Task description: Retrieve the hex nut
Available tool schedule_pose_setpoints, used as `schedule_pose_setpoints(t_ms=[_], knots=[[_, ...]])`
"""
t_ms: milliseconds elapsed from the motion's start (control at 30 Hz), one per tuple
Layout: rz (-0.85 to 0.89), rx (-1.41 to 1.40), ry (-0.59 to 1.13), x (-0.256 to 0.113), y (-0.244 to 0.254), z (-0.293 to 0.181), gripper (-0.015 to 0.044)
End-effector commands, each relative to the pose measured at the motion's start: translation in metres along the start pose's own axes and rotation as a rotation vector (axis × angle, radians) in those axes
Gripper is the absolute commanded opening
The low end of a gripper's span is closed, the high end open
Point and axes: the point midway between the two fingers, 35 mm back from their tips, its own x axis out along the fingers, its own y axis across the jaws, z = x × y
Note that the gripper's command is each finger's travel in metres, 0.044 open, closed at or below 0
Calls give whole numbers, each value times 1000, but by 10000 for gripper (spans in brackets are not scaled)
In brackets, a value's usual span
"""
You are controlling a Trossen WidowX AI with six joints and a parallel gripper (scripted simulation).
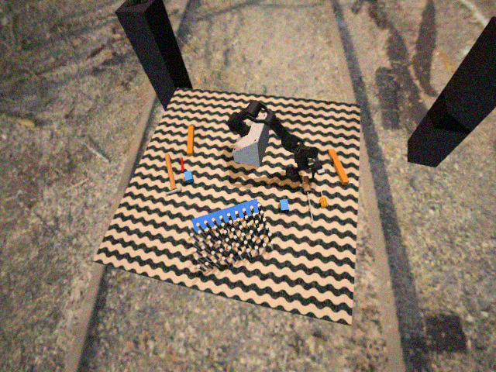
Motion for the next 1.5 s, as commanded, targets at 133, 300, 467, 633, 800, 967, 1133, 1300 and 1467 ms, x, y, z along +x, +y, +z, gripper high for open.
schedule_pose_setpoints(t_ms=[133, 300, 467, 633, 800, 967, 1133, 1300, 1467], knots=[[7, -9, -1, 11, 6, 9, 280], [7, -9, -1, 17, 9, 14, 280], [7, -9, -1, 20, 10, 17, 254], [7, -9, -1, 20, 10, 17, 201], [7, -9, -1, 20, 10, 17, 167], [6, -8, -1, 13, 5, 9, 75], [4, -7, -2, -14, -11, -15, 0], [3, -5, -3, -46, -25, -38, 0], [2, -4, -4, -81, -35, -58, 0]])
